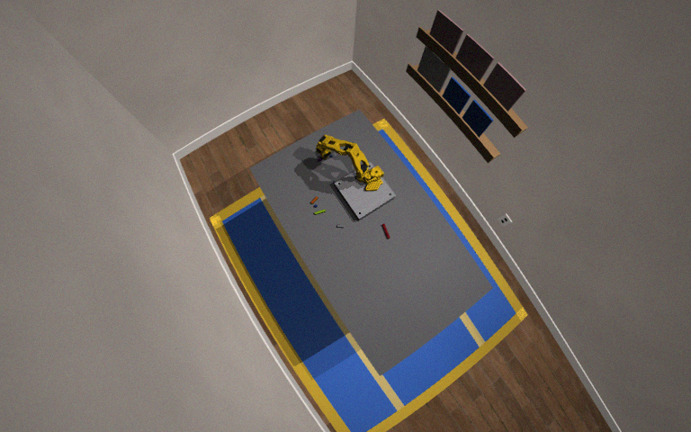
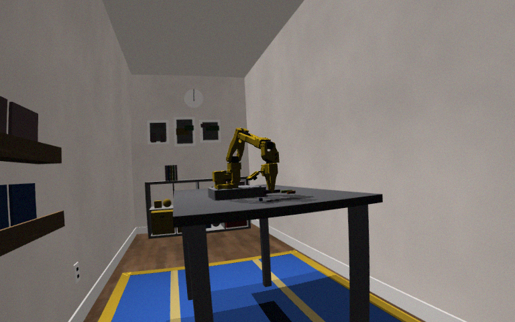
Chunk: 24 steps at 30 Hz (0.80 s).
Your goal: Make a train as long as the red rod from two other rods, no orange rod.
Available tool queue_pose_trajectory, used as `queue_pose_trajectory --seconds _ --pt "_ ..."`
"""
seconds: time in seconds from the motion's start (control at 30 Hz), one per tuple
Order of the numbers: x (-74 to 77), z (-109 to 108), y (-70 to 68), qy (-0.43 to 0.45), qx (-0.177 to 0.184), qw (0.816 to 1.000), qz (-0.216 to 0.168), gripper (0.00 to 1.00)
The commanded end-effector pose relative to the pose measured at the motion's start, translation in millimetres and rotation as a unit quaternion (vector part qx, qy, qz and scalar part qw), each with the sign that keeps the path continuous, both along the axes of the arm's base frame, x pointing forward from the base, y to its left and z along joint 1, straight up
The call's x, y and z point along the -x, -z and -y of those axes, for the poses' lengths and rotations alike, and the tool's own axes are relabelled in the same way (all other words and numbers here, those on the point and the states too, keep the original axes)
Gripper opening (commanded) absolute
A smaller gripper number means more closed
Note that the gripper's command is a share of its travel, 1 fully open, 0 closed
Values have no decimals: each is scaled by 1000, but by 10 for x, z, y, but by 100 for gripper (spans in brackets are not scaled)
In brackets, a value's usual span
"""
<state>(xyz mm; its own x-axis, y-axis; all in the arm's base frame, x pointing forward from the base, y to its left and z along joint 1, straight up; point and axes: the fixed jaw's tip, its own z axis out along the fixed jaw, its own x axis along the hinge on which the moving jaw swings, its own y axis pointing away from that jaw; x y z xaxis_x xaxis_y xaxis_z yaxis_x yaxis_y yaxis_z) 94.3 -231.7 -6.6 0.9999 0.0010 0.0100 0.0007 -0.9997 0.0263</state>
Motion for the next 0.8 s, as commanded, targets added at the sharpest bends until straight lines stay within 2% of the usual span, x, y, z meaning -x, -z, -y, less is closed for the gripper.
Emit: queue_pose_trajectory --seconds 0.0,0.4,0.43,0.77 --pt "23 -17 77 -1 -6 1000 -2 0" --pt "23 -18 118 -1 -6 1000 -2 0" --pt "38 -59 191 -1 -21 1000 -8 0" --pt "38 -59 191 -1 -21 1000 -8 0"
